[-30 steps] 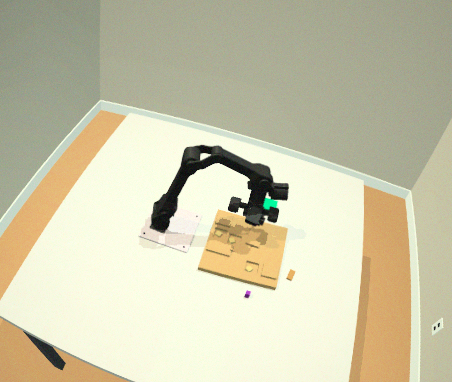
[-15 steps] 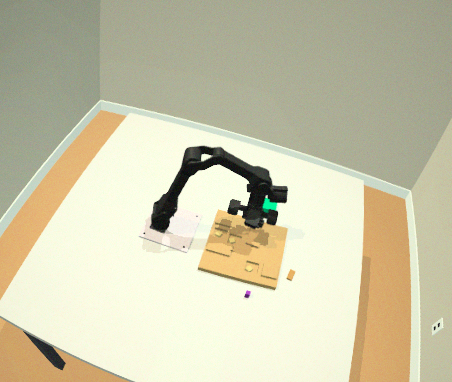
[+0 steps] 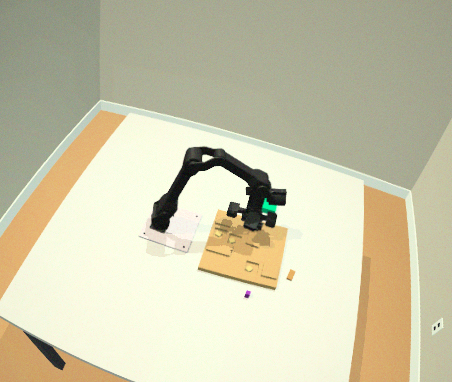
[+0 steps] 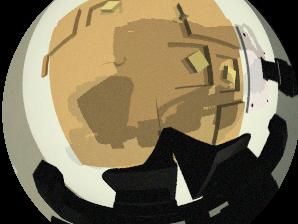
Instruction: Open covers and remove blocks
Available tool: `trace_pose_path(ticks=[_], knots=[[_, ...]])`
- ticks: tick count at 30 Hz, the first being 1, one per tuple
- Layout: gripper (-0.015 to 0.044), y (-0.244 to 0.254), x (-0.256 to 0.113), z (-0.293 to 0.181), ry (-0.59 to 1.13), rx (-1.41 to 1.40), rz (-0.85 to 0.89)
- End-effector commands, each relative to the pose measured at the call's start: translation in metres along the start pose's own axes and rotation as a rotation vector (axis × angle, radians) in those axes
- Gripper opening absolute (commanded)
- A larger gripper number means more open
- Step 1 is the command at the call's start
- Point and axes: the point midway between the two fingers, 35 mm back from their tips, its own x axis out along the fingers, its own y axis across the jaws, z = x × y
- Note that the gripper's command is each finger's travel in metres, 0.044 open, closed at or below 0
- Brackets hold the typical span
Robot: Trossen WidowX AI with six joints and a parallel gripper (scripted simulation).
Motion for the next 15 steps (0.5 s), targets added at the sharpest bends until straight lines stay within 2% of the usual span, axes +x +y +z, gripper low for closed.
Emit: trace_pose_path(ticks=[1,15], knots=[[0.0000,-0.002,0.006,0.000,0.000,0.005,-0.008],[0.0000,0.010,0.005,-0.004,0.000,0.005,-0.007]])
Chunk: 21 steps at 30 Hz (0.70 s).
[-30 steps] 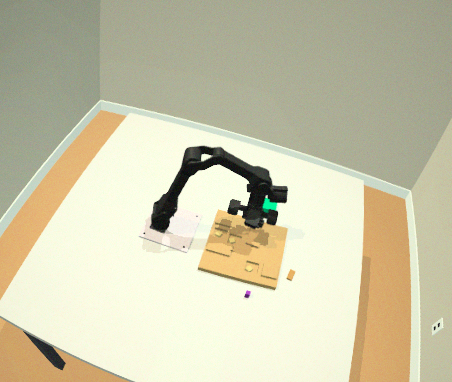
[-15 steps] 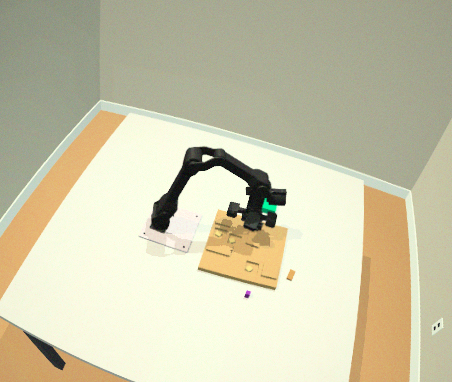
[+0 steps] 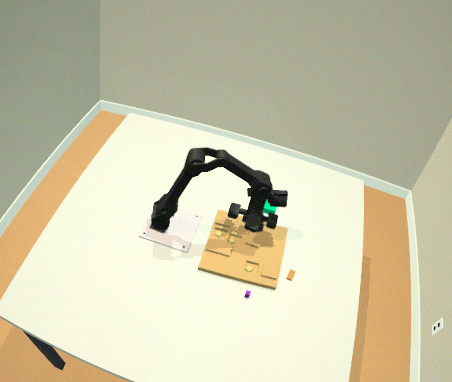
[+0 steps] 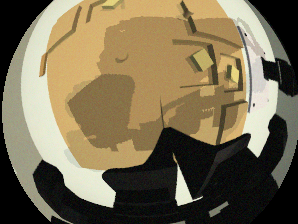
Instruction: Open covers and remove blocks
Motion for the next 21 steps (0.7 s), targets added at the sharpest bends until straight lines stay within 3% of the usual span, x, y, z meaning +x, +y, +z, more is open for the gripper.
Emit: trace_pose_path(ticks=[1,21], knots=[[0.0000,0.007,-0.001,-0.003,0.004,0.005,0.005],[0.0000,0.030,-0.002,-0.005,0.004,0.005,0.007]])
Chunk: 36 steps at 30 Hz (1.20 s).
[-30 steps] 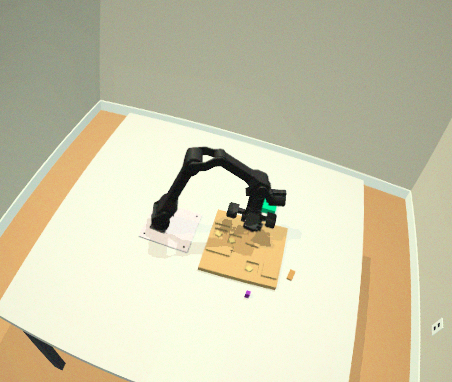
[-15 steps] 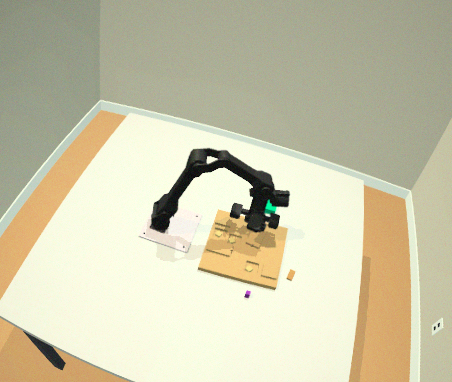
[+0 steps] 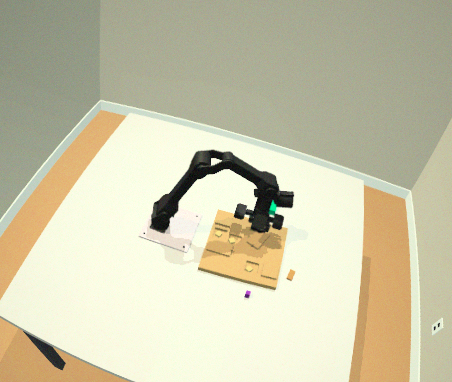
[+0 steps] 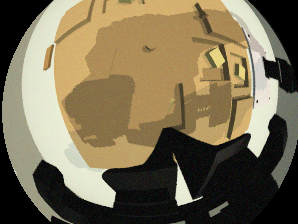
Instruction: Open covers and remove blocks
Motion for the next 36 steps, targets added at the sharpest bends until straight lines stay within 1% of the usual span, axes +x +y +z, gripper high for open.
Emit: trace_pose_path(ticks=[1,36], knots=[[0.0000,0.008,-0.001,-0.001,0.003,0.000,0.005],[0.0000,0.045,-0.002,0.010,0.002,0.000,0.008]])
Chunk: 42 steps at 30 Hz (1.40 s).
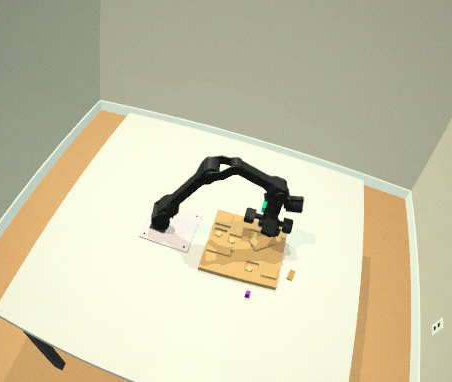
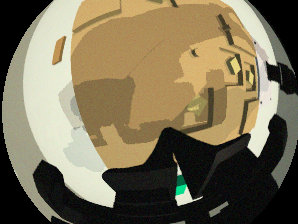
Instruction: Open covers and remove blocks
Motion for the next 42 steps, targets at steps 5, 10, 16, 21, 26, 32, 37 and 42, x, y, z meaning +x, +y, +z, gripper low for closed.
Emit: trace_pose_path(ticks=[5,10,16,21,26,32,37,42], knots=[[0.0000,0.012,-0.001,0.006,0.003,-0.002,0.005],[0.0000,0.014,-0.001,0.008,0.003,-0.002,0.006],[0.0000,0.020,-0.001,0.012,0.002,-0.002,0.006],[0.0000,0.024,-0.001,0.017,0.002,-0.002,0.006],[0.0000,0.029,-0.001,0.021,0.002,-0.002,0.007],[0.0000,0.031,-0.001,0.024,0.001,-0.002,0.007],[0.0000,0.035,-0.001,0.030,0.001,-0.002,0.007],[0.0000,0.038,-0.001,0.035,0.000,-0.002,0.007]])
